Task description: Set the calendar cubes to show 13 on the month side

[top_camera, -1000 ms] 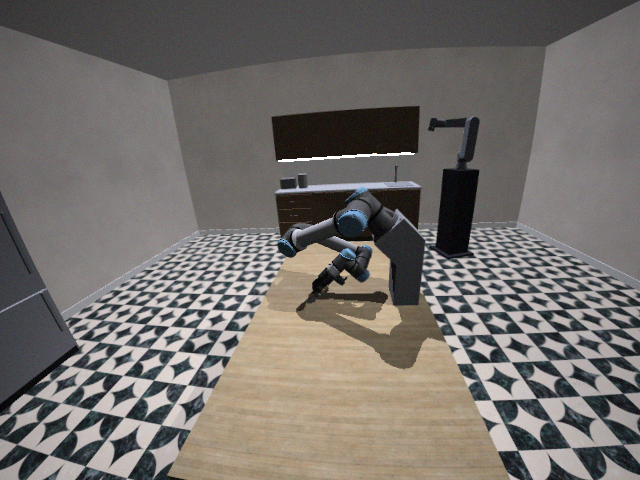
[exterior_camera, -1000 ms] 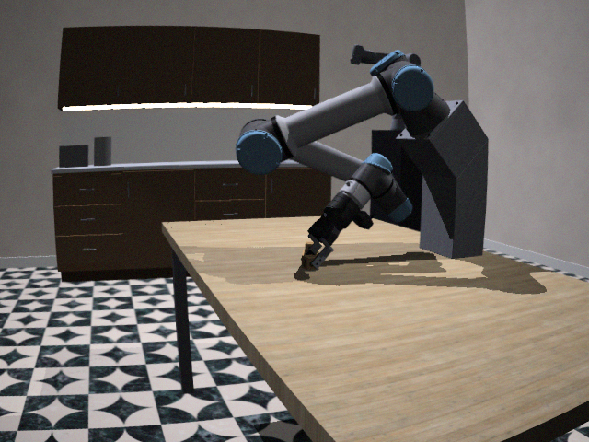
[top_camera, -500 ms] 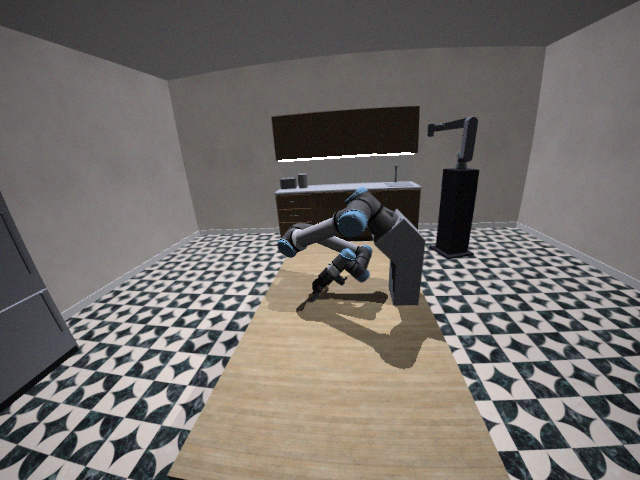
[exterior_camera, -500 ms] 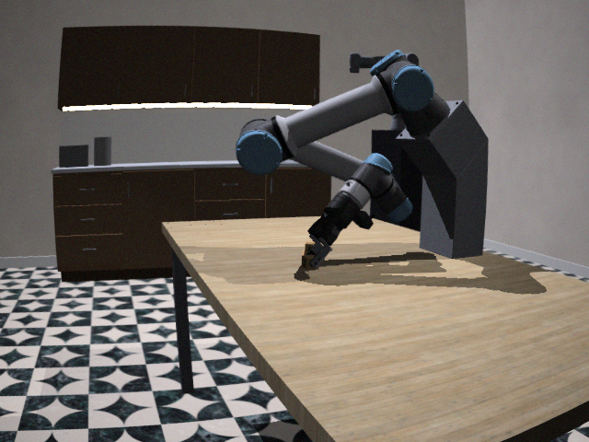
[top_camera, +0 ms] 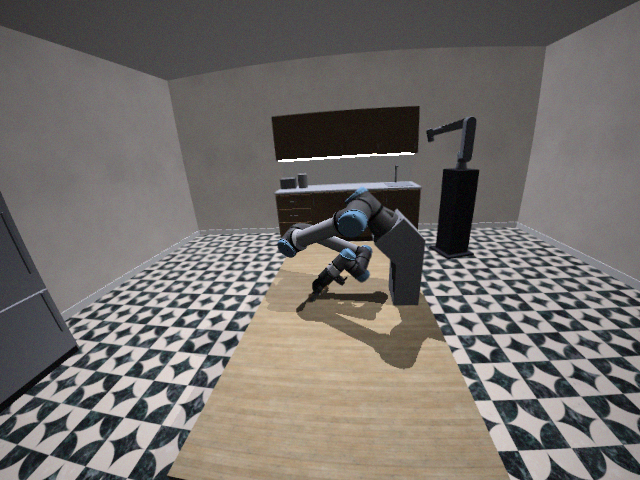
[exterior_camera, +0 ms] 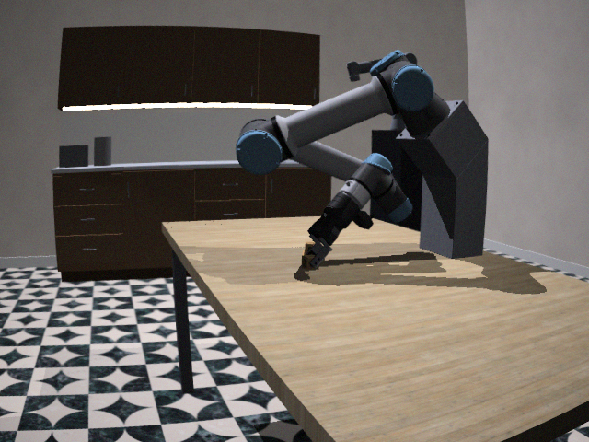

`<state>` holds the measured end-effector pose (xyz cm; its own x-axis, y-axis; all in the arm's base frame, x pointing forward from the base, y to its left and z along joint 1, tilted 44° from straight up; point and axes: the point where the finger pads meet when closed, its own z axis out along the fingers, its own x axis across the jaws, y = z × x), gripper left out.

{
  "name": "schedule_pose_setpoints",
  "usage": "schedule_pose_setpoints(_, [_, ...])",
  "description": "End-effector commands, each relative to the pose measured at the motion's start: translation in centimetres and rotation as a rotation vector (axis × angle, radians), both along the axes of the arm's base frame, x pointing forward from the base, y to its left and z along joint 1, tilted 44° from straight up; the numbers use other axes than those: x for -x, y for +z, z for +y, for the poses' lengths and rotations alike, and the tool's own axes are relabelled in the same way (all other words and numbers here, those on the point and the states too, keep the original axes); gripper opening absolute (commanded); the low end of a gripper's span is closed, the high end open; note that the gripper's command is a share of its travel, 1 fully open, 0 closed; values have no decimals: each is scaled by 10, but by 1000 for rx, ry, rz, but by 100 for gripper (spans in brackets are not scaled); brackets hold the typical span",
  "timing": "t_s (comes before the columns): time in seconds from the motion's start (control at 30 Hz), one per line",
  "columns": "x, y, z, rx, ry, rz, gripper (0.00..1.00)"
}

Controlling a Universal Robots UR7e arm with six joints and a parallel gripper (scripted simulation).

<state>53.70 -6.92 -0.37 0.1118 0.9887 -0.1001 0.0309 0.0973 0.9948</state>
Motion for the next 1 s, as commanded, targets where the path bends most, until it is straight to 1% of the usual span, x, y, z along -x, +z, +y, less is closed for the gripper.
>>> schedule_pose_setpoints(0.0, [0, 0, 0, 0, 0, -1, 60])
schedule_pose_setpoints(0.67, [2, 2, 0, 0, 0, -1, 60])
schedule_pose_setpoints(0.8, [8, 9, 2, 0, 0, -1, 60])
schedule_pose_setpoints(0.97, [21, 22, 5, 0, 0, -1, 60])
